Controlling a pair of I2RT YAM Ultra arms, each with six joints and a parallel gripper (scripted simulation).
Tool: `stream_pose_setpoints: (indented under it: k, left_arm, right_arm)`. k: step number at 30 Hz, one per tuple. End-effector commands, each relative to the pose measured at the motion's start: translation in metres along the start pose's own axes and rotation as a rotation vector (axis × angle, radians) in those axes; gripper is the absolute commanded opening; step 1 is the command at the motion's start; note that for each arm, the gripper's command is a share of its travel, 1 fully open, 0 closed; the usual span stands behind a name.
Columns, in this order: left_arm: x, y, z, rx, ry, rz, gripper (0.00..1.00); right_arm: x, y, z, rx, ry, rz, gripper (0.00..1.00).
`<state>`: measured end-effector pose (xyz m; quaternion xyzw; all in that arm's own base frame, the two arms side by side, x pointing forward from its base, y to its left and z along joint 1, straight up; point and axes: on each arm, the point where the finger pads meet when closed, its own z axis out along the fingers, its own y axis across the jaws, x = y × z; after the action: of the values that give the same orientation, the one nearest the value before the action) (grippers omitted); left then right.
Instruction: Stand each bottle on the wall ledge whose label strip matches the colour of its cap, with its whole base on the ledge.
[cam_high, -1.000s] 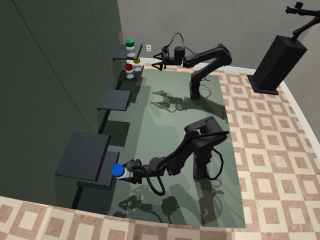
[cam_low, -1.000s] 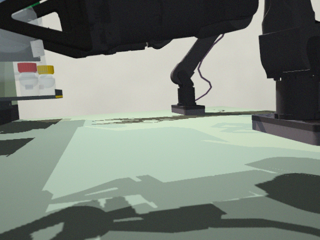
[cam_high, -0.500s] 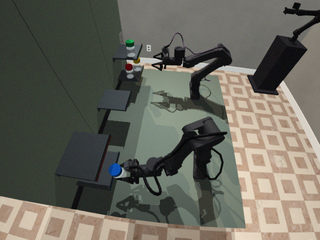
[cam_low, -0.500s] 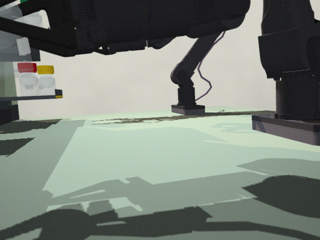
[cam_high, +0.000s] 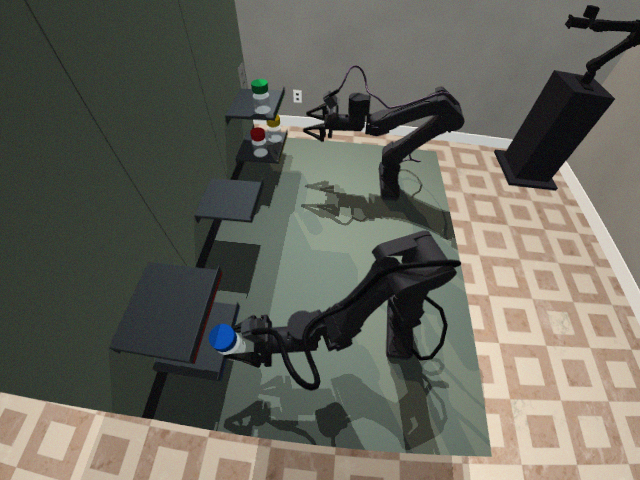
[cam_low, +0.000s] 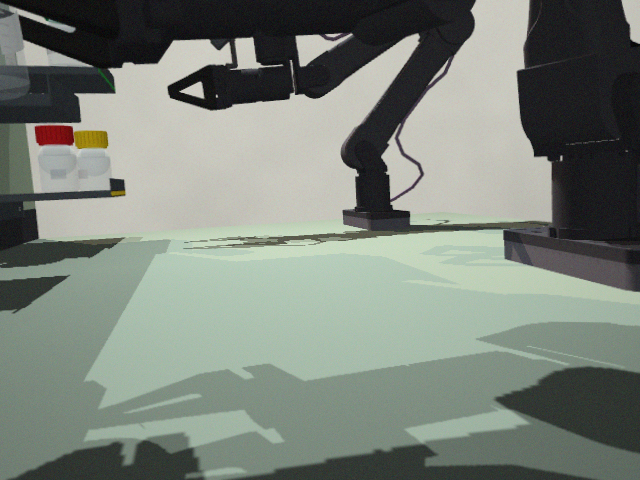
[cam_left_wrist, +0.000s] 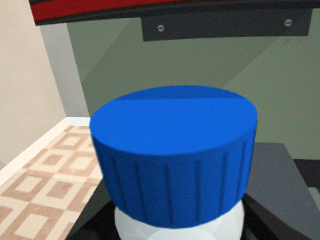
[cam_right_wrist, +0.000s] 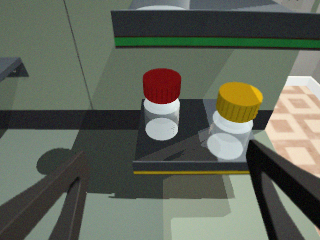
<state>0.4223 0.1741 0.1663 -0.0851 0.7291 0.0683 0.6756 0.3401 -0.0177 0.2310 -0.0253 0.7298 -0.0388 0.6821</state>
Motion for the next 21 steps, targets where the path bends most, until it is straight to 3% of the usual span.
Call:
stream_pose_setpoints:
  k: [1,12,21]
  left_arm:
    - [-0.031,0.0,0.014,-0.004,-0.091,0.021,0.52]
    - [-0.033,-0.002,0.062,-0.003,-0.116,0.032,0.52]
    - [-0.034,-0.004,0.078,0.009,-0.127,0.036,0.52]
  right_arm:
    - [-0.009,-0.003,-0.002,0.008,-0.03,-0.003,1.0]
    - [-0.009,-0.003,-0.002,0.008,-0.03,-0.003,1.0]
    - [-0.009,-0.003,-0.002,0.008,-0.03,-0.003,1.0]
